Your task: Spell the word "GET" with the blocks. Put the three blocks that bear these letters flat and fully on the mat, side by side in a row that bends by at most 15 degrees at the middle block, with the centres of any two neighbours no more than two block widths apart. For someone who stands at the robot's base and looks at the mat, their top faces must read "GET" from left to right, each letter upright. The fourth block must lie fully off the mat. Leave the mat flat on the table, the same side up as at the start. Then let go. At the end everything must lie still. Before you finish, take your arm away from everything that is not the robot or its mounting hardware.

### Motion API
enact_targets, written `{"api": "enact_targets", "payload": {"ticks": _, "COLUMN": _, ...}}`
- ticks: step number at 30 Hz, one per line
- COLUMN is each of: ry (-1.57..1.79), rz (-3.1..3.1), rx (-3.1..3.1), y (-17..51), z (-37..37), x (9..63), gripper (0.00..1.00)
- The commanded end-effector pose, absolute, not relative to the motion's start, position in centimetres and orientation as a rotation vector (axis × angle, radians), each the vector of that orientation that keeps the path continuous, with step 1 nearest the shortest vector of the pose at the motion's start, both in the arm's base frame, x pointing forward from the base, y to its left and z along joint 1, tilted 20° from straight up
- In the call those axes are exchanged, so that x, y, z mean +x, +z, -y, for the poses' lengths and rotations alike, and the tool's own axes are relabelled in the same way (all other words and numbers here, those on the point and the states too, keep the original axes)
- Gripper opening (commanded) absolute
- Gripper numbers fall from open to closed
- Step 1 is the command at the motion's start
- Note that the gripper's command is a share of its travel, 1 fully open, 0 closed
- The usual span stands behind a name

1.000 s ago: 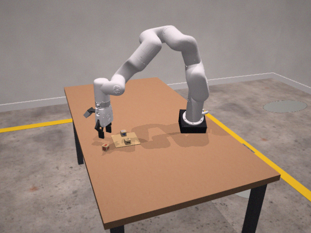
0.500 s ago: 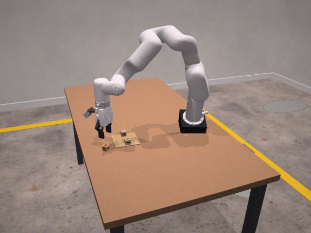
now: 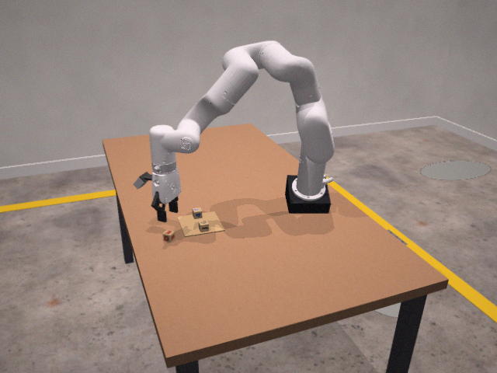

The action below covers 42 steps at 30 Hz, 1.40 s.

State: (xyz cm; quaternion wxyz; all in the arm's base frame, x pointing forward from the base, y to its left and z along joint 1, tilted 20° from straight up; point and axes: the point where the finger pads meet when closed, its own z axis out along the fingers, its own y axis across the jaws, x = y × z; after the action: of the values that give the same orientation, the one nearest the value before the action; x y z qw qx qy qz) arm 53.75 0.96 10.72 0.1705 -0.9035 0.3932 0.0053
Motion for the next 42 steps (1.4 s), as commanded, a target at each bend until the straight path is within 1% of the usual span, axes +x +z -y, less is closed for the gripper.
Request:
{"api": "enact_targets", "payload": {"ticks": 1, "ry": 0.009, "rz": -1.118, "rx": -2.565, "y": 10.7, "z": -0.9, "x": 53.9, "gripper": 0.69}}
{"api": "enact_targets", "payload": {"ticks": 42, "ry": 0.009, "rz": -1.118, "rx": -2.565, "y": 6.4, "z": -2.4, "x": 54.5, "gripper": 0.69}}
